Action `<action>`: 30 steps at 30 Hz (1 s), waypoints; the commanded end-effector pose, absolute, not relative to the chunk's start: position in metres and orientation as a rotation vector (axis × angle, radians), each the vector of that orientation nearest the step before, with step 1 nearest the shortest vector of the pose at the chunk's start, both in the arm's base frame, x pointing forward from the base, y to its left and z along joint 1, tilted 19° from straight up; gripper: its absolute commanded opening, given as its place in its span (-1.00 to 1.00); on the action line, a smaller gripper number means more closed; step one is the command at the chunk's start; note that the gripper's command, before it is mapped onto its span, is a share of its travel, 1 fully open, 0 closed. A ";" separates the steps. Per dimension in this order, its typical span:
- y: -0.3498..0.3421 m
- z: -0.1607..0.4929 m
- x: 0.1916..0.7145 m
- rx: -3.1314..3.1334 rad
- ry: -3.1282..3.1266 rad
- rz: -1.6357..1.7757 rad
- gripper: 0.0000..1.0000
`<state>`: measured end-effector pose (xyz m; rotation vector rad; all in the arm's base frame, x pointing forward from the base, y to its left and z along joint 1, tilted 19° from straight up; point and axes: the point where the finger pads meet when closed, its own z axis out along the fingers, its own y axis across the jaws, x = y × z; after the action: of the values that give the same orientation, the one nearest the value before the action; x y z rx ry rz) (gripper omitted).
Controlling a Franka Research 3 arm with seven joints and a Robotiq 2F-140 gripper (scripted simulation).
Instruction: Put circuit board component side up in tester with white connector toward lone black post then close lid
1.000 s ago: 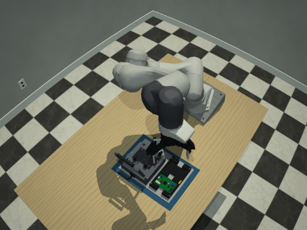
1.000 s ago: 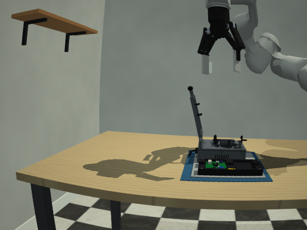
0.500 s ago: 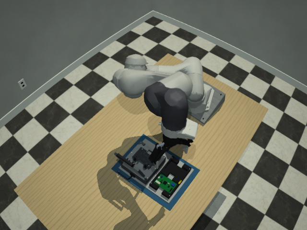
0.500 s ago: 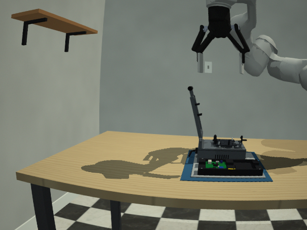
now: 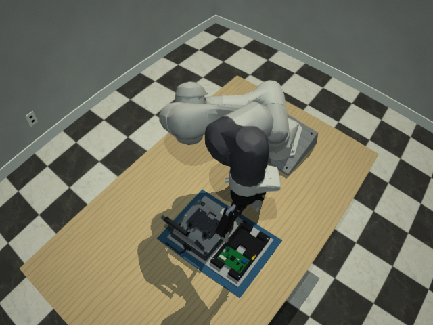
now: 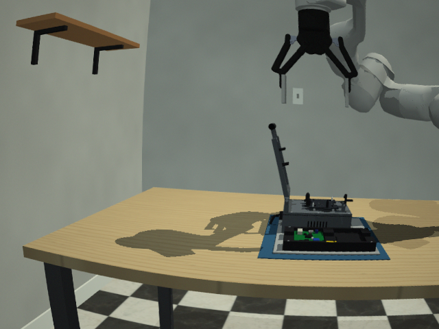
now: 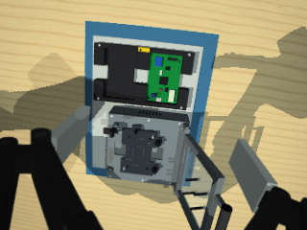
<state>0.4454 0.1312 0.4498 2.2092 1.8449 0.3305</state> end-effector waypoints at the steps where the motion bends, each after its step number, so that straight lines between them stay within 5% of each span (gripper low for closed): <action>1: 0.128 0.450 0.446 2.106 1.940 0.305 1.00; 26: 0.128 0.450 0.446 2.106 1.940 0.305 1.00; 27: 0.128 0.450 0.446 2.106 1.940 0.305 0.16; 30: 0.128 0.450 0.446 2.106 1.940 0.305 0.16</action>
<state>0.4454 0.1286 0.4492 2.1150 1.9352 0.3036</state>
